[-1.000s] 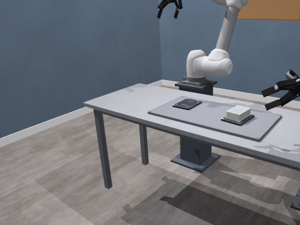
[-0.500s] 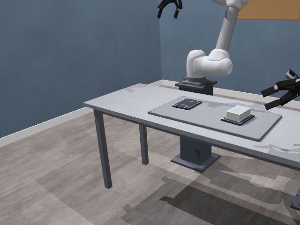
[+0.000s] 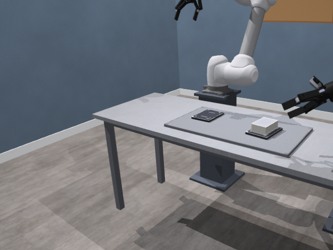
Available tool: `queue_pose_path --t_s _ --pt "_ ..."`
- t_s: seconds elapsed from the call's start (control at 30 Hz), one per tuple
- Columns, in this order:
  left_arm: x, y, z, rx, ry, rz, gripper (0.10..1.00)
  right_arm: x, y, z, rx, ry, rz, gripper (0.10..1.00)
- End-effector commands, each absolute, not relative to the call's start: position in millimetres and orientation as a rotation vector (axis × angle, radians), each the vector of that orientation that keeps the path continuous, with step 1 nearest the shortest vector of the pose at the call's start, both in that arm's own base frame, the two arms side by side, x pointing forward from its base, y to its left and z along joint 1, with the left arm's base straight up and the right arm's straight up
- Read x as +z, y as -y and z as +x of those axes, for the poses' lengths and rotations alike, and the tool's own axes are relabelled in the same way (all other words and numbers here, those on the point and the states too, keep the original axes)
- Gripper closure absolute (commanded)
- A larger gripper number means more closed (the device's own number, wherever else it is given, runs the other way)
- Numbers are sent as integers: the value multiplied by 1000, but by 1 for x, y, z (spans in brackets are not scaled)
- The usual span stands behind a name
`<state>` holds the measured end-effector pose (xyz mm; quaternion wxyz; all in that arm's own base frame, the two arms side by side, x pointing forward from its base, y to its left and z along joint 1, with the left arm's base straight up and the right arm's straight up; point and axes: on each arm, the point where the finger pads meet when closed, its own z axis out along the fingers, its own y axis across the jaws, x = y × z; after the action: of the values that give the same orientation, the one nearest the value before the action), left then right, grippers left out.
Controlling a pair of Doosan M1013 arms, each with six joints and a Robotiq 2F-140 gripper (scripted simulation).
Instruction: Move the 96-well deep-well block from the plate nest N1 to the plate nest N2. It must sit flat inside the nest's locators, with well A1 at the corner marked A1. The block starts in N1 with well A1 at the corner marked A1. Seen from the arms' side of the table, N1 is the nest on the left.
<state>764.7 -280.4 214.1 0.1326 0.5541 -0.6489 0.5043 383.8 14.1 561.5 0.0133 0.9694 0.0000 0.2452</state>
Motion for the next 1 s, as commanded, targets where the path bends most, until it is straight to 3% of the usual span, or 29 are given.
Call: queue_pose_path --t_s 0.0,0.97 --pt "210 298 753 1371 1833 1630 98 562 -14 384 765 0 3020 98" --pt "172 383 671 769 1535 1866 98 562 -14 384 765 0 3020 98"
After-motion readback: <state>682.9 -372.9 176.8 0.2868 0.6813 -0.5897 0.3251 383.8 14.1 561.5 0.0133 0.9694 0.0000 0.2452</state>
